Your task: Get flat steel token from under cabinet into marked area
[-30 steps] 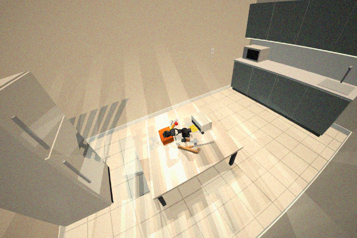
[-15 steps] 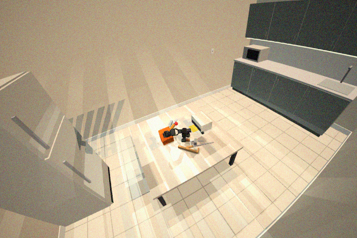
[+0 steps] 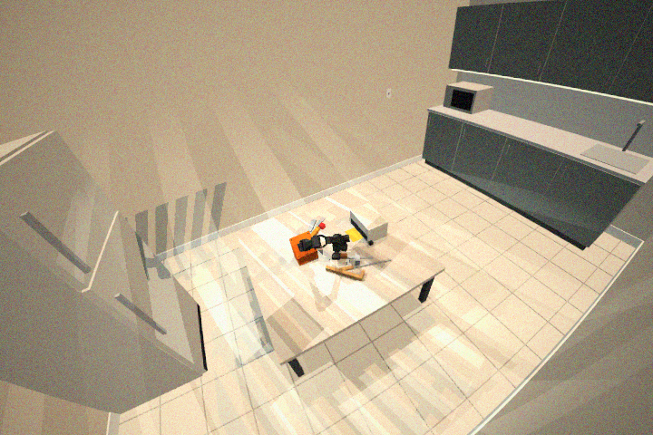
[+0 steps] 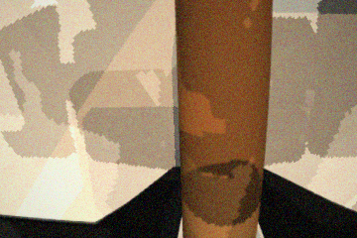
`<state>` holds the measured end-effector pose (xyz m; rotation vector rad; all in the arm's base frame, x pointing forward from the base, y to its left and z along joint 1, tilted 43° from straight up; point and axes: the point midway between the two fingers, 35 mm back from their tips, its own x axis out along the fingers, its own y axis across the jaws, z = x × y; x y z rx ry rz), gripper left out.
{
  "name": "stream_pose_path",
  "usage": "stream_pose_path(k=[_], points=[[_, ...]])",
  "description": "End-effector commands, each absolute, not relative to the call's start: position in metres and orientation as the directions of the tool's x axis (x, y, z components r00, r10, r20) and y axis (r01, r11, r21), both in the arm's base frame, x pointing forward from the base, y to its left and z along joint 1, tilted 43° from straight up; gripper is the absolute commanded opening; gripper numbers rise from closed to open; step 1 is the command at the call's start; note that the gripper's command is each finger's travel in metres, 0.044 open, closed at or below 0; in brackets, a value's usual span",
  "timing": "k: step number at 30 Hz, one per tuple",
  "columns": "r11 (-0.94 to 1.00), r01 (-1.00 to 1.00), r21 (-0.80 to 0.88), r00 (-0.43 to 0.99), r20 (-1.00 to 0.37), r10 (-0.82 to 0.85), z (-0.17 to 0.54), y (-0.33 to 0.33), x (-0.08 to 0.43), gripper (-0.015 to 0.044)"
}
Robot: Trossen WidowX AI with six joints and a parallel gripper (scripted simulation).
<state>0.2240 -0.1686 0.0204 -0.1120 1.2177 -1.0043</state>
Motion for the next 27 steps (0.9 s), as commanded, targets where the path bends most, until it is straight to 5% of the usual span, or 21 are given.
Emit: stream_pose_path(k=[1,27], points=[[0.596,0.564,-0.572,-0.006,-0.725,-0.689,0.0204,-0.1684,0.2240,0.0000],[0.642,0.455,-0.617,-0.008,-0.724,-0.690,0.0252,-0.1715,0.2220,0.0000]])
